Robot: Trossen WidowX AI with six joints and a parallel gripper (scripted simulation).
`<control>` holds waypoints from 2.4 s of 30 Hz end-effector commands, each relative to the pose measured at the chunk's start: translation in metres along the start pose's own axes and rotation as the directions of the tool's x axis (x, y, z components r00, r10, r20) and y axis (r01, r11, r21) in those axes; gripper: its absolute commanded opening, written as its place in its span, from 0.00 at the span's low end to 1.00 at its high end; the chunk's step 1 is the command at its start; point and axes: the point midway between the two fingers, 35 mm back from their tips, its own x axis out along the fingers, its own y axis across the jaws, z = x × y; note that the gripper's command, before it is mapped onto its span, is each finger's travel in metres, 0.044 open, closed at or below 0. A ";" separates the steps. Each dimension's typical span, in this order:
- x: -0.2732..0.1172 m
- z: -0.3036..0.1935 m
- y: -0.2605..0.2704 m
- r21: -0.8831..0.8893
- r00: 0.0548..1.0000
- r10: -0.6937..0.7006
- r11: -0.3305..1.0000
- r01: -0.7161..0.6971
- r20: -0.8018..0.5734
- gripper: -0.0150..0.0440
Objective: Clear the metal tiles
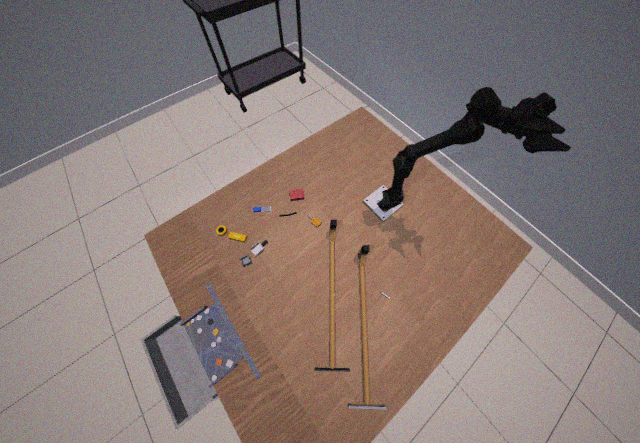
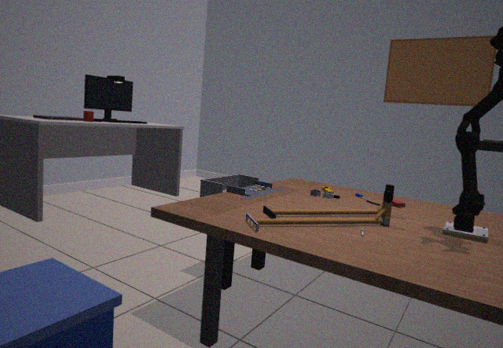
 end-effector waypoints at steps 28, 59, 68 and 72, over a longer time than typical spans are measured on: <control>0.023 -0.073 -0.014 -0.001 0.996 -0.060 0.998 0.060 -0.058 1.00; 0.015 -0.160 -0.025 0.062 0.975 -0.054 0.996 0.069 -0.214 1.00; 0.006 -0.187 -0.027 0.098 0.960 -0.049 0.992 0.079 -0.277 1.00; 0.001 -0.199 -0.028 0.116 0.950 -0.046 0.990 0.086 -0.308 1.00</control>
